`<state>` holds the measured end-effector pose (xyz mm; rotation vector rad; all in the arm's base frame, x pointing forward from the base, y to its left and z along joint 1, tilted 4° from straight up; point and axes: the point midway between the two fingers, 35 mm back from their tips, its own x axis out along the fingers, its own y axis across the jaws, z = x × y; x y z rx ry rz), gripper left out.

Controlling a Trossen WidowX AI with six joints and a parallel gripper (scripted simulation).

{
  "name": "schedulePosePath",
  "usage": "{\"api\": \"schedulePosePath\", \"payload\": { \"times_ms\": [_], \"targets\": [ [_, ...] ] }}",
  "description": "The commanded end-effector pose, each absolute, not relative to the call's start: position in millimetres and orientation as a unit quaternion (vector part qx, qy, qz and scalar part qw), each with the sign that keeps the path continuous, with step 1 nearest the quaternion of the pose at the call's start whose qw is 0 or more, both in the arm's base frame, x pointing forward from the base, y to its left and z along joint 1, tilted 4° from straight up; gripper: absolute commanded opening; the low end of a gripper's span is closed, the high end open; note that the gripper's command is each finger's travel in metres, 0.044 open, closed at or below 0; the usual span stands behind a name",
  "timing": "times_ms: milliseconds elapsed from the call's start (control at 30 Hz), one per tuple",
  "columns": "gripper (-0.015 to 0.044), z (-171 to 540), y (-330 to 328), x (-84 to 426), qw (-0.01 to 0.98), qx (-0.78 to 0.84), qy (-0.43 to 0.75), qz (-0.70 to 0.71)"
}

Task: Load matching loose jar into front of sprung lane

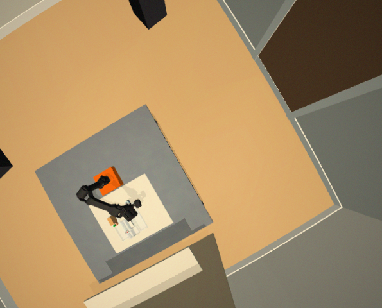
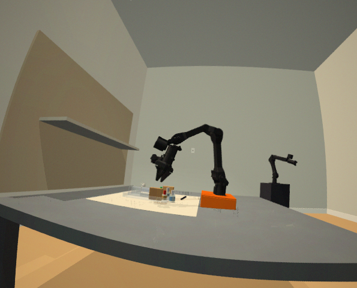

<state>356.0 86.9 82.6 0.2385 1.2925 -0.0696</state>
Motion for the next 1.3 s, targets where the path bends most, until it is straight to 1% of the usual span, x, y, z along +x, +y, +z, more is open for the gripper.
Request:
{"api": "schedulePosePath", "payload": {
  "times_ms": [0, 67, 133, 400, 567, 1267],
  "targets": [
    [0.044, 70, 26, 315, 0.734, 0.081, 0.673, -0.051],
    [0.044, 68, 3, 294, 0.707, 0.075, 0.701, -0.054],
    [0.044, 68, -7, 283, 0.693, 0.074, 0.715, -0.053],
    [0.044, 68, -6, 286, 0.692, 0.074, 0.716, -0.053],
    [0.044, 41, -5, 285, 0.692, 0.074, 0.716, -0.053],
    [0.044, 15, -4, 286, 0.692, 0.074, 0.716, -0.053]
  ]
}}
